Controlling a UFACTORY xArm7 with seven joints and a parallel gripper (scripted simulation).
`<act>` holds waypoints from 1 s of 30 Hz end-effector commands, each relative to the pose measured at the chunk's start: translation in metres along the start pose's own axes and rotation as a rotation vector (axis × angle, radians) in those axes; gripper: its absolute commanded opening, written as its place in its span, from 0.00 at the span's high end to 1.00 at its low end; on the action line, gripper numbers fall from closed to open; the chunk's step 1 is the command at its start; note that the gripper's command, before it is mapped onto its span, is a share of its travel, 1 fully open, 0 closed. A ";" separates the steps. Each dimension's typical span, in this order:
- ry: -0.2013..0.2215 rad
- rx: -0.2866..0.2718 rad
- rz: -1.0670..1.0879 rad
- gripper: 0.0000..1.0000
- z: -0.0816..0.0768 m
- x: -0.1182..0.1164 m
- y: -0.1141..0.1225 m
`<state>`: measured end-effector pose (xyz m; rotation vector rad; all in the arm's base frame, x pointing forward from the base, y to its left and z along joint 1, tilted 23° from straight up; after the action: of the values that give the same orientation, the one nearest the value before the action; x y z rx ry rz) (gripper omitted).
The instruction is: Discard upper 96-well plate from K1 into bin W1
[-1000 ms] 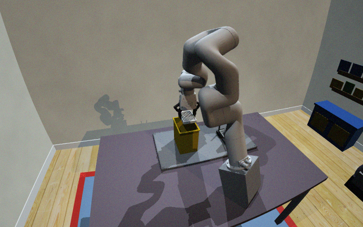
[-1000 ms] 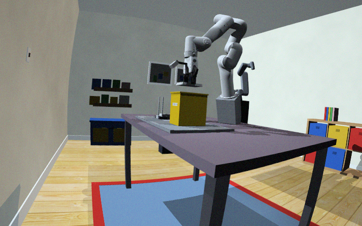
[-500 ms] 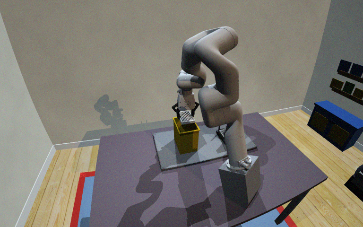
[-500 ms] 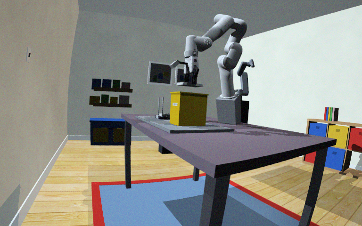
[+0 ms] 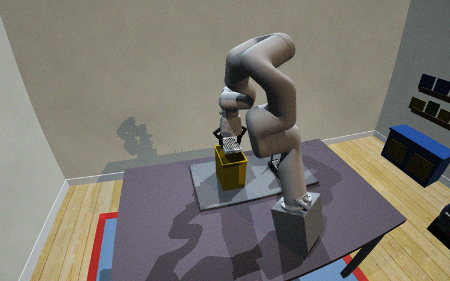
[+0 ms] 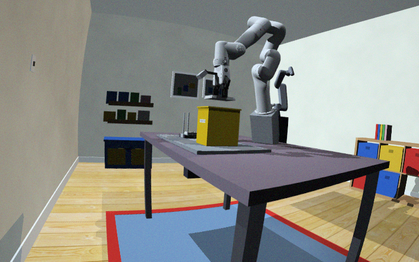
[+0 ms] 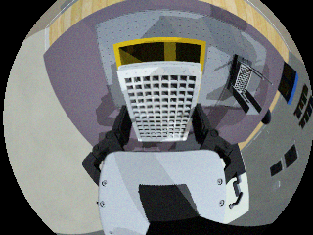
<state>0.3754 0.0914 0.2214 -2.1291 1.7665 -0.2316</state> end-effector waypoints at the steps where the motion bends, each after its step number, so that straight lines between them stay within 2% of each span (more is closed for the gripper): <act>1: 0.000 0.003 0.000 1.00 -0.001 0.000 -0.001; 9: 0.000 0.003 0.000 1.00 -0.001 0.000 -0.001; 19: 0.000 0.003 0.000 1.00 0.016 0.001 -0.001; 30: 0.000 0.003 0.000 1.00 0.017 0.001 -0.001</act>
<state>0.3815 0.0939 0.2048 -2.1292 1.7665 -0.2315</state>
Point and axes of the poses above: the point where the finger pads meet when closed, its own z axis out along the fingers, its own x axis across the jaws, y = z × x, the point moved 1 cm from there along -z, back along the fingers, and after that the axes turned 15 degrees about -z, right-handed, at the moved point
